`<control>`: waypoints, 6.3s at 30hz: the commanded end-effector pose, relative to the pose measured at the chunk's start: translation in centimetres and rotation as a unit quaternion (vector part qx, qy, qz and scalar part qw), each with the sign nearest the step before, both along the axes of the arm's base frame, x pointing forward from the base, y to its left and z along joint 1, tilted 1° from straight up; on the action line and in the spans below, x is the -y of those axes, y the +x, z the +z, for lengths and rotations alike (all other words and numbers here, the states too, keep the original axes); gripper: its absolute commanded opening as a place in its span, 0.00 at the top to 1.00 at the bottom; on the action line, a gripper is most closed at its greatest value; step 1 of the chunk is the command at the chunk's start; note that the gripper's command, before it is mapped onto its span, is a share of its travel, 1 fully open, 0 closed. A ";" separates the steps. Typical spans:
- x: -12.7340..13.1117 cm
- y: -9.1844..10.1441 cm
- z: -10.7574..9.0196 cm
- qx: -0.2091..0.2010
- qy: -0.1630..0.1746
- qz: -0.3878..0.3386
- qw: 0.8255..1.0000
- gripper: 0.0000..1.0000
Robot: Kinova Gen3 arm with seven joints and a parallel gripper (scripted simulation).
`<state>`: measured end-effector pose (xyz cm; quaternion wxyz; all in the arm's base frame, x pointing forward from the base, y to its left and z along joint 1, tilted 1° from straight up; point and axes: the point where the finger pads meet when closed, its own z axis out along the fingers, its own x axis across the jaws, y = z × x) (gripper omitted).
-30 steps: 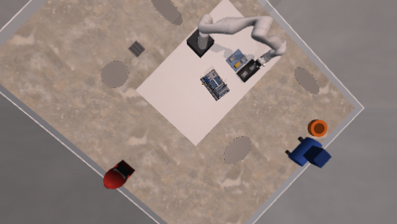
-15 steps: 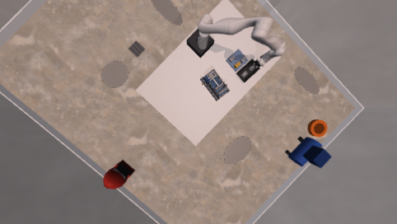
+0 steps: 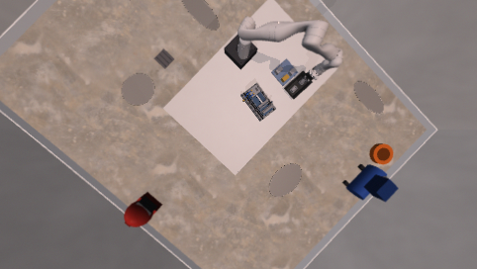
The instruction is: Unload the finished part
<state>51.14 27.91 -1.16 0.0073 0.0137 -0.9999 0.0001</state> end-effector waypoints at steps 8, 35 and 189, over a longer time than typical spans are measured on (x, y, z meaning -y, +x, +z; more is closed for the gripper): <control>0.0 0.1 0.1 0.001 0.001 0.000 1.000 1.00; 0.0 0.1 0.1 0.001 0.001 0.000 1.000 1.00; 0.0 0.2 12.7 0.001 0.001 0.000 1.000 0.00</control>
